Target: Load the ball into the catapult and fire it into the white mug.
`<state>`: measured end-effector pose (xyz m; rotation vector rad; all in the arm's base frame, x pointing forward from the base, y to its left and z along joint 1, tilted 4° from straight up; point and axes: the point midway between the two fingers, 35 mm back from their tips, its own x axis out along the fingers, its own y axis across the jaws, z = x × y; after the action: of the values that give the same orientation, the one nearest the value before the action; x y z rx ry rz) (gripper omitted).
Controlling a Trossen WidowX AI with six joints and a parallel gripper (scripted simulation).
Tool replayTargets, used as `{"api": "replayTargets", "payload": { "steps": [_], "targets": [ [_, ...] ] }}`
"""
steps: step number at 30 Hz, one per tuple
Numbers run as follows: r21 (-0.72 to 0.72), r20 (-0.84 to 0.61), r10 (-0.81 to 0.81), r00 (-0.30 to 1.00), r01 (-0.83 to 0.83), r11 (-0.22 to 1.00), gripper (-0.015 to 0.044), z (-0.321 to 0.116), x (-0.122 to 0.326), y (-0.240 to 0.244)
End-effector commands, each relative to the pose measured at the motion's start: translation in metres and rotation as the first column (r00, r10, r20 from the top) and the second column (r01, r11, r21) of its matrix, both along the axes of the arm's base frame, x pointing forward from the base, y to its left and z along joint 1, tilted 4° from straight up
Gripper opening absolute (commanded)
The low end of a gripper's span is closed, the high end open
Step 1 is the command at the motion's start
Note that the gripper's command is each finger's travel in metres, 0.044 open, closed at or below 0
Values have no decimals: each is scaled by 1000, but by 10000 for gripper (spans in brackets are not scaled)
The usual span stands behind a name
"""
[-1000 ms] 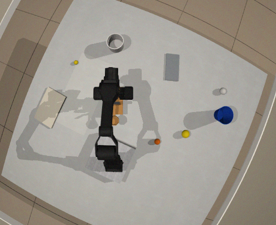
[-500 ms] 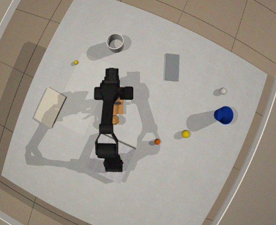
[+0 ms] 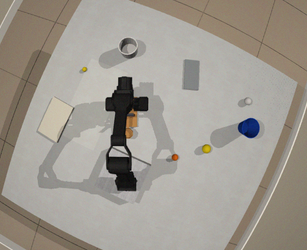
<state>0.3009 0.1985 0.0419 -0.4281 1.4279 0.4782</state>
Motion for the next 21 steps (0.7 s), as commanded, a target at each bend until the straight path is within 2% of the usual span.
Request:
{"api": "replayTargets", "payload": {
  "steps": [1,4,17,19,21],
  "targets": [
    [1,1,0,1000,0,1000,0,1,0,0],
    [1,1,0,1000,0,1000,0,1,0,0],
    [1,1,0,1000,0,1000,341,1,0,0],
    [1,1,0,1000,0,1000,394,11,1,1],
    [1,1,0,1000,0,1000,440,41,0,0]
  ]
}}
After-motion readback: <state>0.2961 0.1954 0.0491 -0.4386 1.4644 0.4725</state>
